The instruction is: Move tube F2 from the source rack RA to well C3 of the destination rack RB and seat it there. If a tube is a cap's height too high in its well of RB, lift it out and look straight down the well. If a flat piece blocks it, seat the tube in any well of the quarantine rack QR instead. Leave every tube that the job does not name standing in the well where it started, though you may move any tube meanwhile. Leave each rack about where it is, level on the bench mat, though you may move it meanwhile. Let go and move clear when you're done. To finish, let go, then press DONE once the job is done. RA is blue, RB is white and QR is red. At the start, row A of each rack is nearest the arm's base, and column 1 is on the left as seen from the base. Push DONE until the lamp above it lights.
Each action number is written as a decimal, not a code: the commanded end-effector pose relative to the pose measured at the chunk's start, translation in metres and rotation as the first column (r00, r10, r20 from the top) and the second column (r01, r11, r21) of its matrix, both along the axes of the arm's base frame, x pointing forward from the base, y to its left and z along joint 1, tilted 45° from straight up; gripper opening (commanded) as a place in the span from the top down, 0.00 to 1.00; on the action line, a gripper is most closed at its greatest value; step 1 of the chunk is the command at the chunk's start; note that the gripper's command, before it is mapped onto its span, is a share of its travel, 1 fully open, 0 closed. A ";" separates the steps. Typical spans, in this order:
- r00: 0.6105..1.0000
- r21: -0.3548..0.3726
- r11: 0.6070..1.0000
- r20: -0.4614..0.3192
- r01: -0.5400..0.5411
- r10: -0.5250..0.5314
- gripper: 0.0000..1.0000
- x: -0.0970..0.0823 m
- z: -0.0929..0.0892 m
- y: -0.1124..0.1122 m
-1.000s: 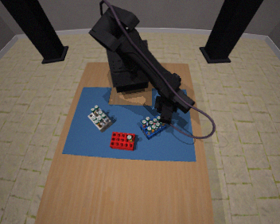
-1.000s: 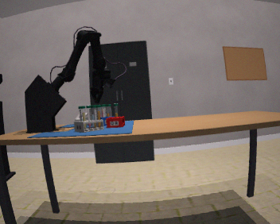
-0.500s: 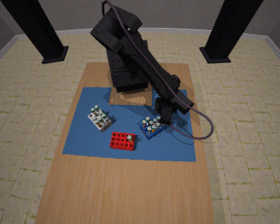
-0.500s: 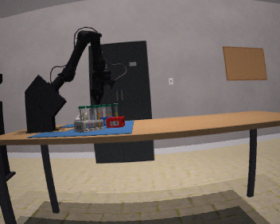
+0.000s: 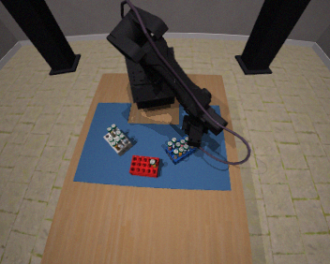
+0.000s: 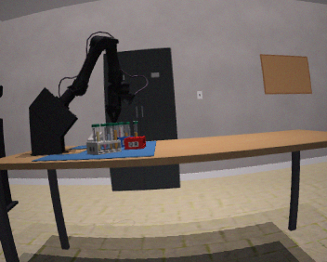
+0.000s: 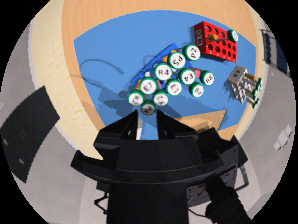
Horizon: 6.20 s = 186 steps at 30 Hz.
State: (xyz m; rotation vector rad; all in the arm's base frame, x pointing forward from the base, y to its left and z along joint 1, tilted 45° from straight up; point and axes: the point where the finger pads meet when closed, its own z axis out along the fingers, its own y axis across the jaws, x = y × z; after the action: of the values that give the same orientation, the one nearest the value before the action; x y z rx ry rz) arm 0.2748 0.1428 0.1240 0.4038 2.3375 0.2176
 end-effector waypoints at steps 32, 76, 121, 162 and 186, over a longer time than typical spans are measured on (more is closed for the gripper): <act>1.000 0.007 1.000 0.009 -0.004 0.004 0.70 0.008 -0.006 0.002; 0.999 0.026 1.000 0.033 -0.004 0.003 1.00 0.000 0.016 0.004; 1.000 0.028 1.000 0.031 -0.004 0.003 1.00 -0.029 0.041 -0.001; 1.000 -0.005 1.000 0.003 -0.004 0.004 1.00 -0.068 0.015 -0.021; 1.000 -0.005 1.000 0.004 -0.004 0.004 1.00 -0.089 -0.008 -0.037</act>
State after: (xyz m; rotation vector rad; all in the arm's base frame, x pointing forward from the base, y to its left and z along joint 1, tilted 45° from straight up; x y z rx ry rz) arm 0.1917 0.1133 0.1197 0.3960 2.3419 0.2303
